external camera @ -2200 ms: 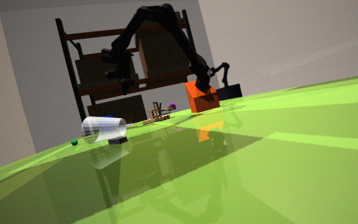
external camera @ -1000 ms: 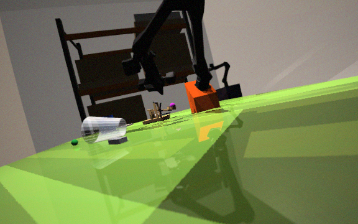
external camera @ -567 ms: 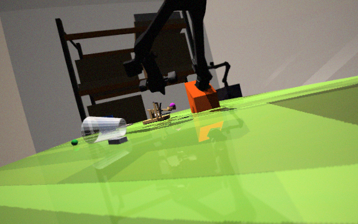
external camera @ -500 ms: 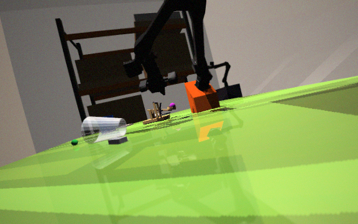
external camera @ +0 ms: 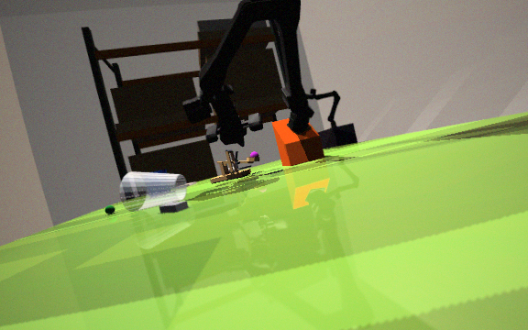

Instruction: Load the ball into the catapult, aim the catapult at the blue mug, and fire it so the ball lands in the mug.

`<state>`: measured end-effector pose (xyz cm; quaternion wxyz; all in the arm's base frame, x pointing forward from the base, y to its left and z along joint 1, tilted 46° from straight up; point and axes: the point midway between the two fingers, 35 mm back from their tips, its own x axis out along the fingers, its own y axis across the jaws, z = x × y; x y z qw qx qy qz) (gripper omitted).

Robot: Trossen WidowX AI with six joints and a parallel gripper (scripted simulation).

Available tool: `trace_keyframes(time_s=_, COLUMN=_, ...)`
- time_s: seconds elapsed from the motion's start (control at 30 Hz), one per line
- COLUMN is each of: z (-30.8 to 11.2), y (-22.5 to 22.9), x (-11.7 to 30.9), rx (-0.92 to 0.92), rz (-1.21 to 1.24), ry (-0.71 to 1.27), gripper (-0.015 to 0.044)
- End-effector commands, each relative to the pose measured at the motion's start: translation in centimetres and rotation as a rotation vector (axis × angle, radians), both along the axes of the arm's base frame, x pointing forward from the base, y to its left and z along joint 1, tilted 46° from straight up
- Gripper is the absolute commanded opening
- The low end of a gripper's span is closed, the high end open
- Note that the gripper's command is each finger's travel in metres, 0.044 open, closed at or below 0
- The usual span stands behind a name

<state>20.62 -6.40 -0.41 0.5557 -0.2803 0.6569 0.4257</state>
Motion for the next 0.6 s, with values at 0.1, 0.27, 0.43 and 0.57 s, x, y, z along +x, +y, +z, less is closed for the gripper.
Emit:
trace_keyframes(time_s=0.1, z=-1.0, y=1.2, x=0.1, rx=0.009, rz=0.001, ry=0.006, gripper=0.0)
trace_keyframes(time_s=0.27, z=-1.6, y=1.8, x=0.2, rx=0.009, rz=0.001, ry=0.006, gripper=0.0)
trace_keyframes(time_s=0.43, z=-2.2, y=2.3, x=0.3, rx=0.01, rz=0.001, ry=0.006, gripper=0.0)
trace_keyframes(time_s=0.57, z=-2.6, y=2.8, x=0.4, rx=0.01, rz=0.001, ry=0.006, gripper=0.0)
